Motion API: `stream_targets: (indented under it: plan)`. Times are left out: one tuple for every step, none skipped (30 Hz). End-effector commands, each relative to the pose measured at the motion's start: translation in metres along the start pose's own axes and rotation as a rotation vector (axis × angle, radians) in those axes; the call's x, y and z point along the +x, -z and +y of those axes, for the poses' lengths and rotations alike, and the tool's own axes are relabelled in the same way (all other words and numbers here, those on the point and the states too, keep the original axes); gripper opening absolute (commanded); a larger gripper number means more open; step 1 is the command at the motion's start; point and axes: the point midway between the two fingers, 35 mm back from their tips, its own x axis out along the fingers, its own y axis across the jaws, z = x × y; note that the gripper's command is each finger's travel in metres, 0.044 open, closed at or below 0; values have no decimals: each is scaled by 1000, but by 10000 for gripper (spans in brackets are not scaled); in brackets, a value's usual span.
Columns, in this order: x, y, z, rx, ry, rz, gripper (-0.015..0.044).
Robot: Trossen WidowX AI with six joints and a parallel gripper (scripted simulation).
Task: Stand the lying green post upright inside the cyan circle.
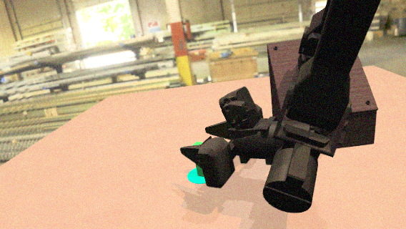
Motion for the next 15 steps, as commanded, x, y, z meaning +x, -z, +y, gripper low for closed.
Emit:
stream_targets:
  plan:
    - [-1,-15,0,-2,3,3,400]
    - [-2,-19,0,-2,3,2,400]
    - [-2,-23,0,-1,3,2,400]
    - [-2,-26,0,-1,2,2,400]
    - [-3,-30,0,-1,2,2,400]
    - [-3,-33,0,-1,2,2,400]
    - [-4,-37,0,0,1,1,400]
    - [-4,-40,0,0,1,1,400]
    - [-4,-44,-1,0,0,0,400]
    - [-5,-47,-1,0,-1,0,400]
    - [-5,-50,-2,0,-1,-1,400]
    - [-6,-54,-2,0,-2,-2,400]
    - [-6,-57,-3,0,-3,-2,400]
    - [-6,-60,-3,0,-4,-3,400]
    - [-7,-63,-4,0,-5,-4,400]
